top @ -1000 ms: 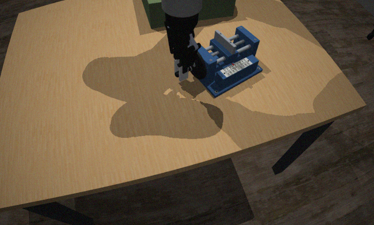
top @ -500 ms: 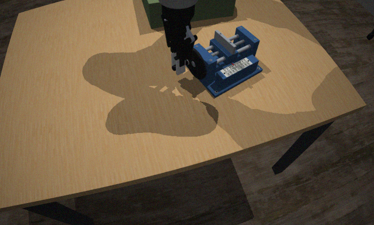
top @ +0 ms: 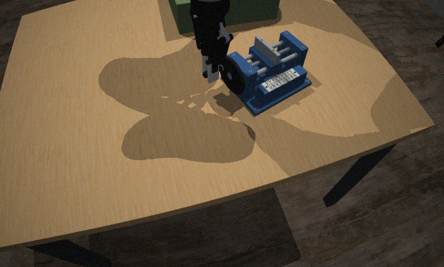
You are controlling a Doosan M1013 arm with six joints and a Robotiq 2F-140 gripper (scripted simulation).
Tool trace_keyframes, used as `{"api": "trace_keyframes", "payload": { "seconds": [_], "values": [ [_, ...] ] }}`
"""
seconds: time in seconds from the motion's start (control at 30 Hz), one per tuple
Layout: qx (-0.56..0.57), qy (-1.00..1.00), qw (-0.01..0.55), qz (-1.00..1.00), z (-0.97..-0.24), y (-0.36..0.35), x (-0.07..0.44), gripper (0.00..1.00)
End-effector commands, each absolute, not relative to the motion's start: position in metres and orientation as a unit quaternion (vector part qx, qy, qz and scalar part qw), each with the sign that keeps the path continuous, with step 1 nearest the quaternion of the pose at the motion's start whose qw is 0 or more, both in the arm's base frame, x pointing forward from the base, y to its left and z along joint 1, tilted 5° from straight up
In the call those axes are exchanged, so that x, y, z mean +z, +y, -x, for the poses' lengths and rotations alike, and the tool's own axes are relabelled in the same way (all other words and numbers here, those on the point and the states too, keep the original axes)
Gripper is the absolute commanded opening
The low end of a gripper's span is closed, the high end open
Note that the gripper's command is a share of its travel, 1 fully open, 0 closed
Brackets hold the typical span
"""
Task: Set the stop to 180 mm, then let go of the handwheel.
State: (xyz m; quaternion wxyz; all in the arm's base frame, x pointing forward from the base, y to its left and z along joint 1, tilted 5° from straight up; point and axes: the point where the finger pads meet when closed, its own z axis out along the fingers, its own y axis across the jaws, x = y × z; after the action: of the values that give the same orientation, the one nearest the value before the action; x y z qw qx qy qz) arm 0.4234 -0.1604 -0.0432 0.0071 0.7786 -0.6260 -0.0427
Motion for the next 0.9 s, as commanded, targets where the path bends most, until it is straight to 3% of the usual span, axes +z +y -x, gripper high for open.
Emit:
{"api": "trace_keyframes", "payload": {
  "seconds": [0.0,0.87],
  "values": [
    [-0.043,-0.626,0.007,-0.779,-0.424,-0.161,-0.040,0.04],
    [-0.043,-0.626,0.007,-0.779,-0.443,-0.158,-0.012,0.04]
  ]
}}
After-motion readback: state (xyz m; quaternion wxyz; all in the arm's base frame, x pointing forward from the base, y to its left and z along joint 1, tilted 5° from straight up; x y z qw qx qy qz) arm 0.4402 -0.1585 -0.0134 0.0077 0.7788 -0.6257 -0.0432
